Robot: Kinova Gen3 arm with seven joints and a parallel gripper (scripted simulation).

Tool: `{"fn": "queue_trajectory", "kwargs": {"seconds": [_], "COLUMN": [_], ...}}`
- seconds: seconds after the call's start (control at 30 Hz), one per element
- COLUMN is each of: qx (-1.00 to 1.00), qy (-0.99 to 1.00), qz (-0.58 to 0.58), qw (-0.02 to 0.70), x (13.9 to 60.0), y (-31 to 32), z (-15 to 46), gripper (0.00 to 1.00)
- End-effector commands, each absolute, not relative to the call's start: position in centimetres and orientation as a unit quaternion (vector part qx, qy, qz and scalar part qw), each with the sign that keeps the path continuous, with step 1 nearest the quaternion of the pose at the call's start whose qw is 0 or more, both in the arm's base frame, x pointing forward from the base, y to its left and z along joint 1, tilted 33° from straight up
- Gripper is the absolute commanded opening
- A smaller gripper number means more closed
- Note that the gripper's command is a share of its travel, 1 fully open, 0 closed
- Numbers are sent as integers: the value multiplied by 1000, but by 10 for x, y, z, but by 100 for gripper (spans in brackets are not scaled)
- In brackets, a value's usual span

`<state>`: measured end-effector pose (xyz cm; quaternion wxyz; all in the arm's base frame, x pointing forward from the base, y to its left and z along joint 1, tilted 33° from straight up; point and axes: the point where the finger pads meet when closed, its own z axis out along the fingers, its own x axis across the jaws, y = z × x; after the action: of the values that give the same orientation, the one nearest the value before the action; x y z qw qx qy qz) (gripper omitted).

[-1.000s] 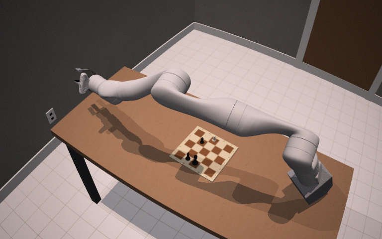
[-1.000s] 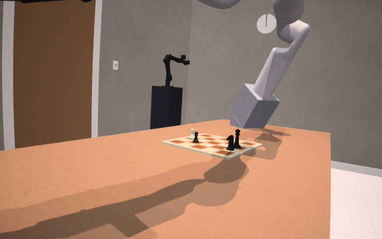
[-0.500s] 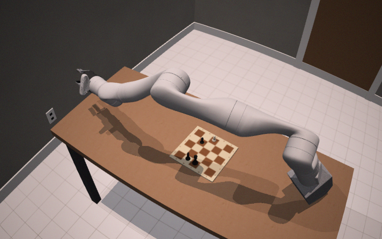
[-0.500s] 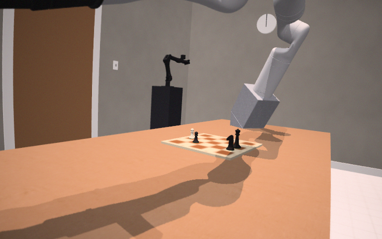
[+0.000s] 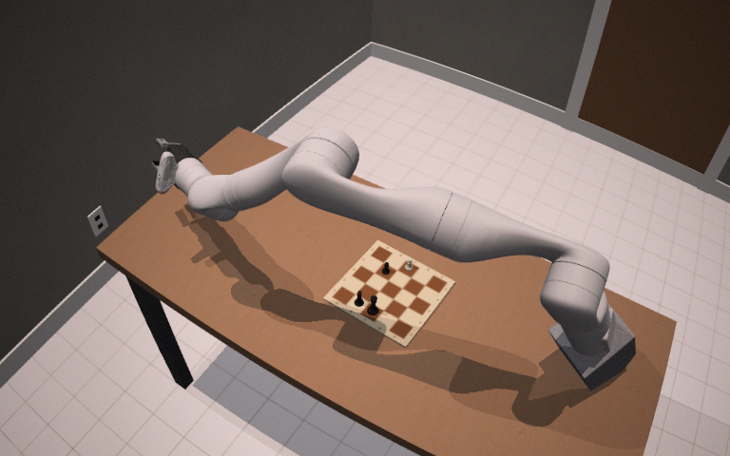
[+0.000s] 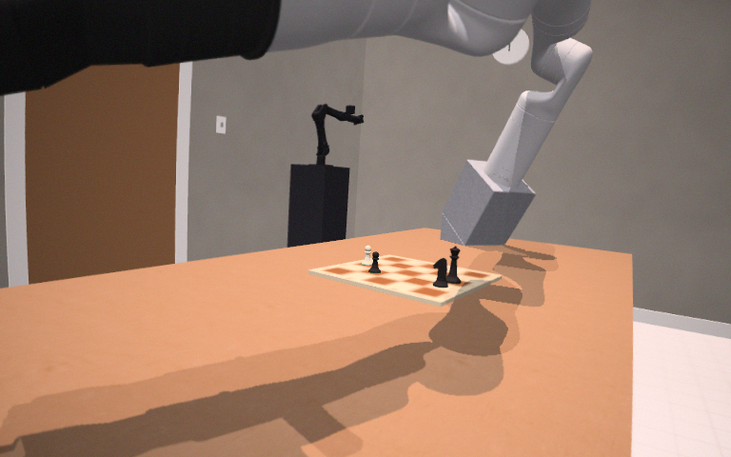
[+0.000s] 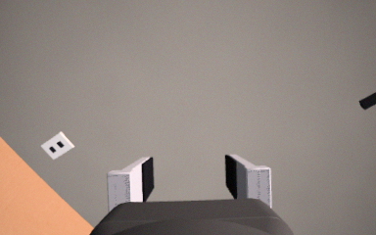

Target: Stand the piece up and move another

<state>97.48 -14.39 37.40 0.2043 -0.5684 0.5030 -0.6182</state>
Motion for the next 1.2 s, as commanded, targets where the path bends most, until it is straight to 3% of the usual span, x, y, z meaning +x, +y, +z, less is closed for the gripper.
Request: {"fn": "queue_trajectory", "kwargs": {"seconds": [0.0, 0.53, 1.03, 1.17], "qx": [-564, -468, -247, -215], "qy": [505, 636, 837, 858], "qz": [-620, -579, -454, -433], "qw": [207, 202, 176, 172], "x": [968, 885, 725, 704], "y": [-137, -86, 14, 27], "z": [380, 339, 257, 246], "gripper": [100, 100, 100, 100]}}
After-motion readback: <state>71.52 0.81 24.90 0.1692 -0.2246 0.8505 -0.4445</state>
